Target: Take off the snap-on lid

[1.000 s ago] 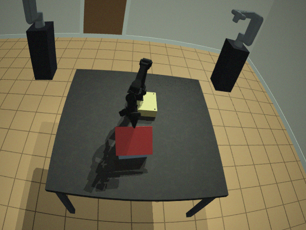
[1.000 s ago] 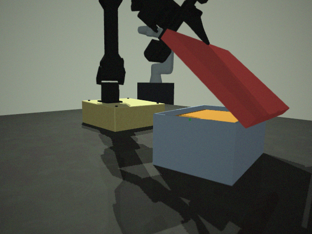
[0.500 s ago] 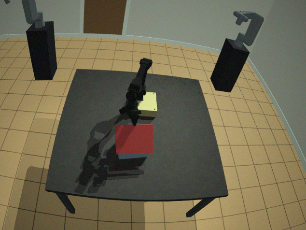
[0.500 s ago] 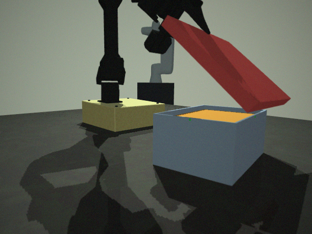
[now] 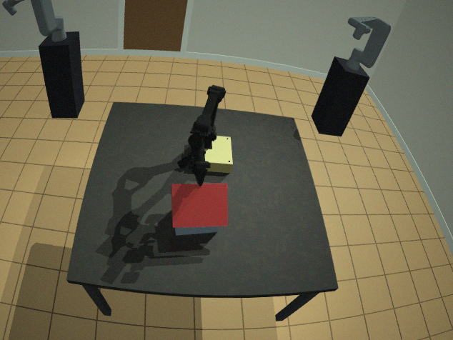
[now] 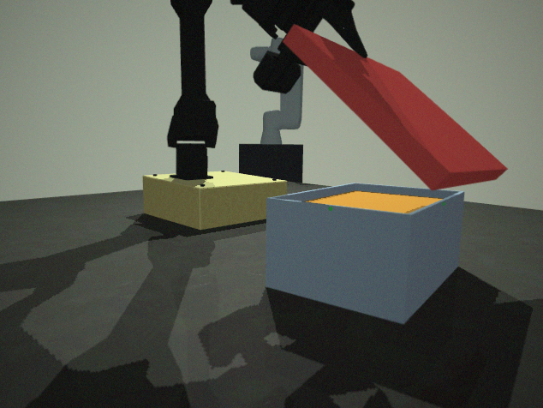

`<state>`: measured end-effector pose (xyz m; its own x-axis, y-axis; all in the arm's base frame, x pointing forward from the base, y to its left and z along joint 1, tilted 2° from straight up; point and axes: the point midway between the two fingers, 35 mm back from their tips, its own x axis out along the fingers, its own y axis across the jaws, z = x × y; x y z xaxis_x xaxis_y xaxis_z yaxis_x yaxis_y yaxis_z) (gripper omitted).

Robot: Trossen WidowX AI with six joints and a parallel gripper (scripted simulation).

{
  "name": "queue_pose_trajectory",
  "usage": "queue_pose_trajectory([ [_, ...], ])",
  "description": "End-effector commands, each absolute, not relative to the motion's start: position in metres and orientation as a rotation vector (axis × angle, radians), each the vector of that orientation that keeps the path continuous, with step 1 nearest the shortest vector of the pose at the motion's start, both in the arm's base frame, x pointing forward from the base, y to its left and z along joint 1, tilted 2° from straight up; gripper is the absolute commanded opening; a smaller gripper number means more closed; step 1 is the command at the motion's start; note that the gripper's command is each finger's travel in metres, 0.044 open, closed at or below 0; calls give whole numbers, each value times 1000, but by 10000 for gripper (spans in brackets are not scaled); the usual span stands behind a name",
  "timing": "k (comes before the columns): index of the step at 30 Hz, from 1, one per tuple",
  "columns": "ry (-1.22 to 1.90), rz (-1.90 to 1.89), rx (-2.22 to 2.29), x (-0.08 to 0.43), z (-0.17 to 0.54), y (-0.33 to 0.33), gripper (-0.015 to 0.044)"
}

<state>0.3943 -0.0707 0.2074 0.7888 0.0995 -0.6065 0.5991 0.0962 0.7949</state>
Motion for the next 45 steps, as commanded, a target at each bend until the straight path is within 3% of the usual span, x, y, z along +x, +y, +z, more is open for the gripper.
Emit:
queue_pose_trajectory([
  [1,595,-395,1451,392,208,-61,0],
  [45,598,-394,1458,371,206,24,0],
])
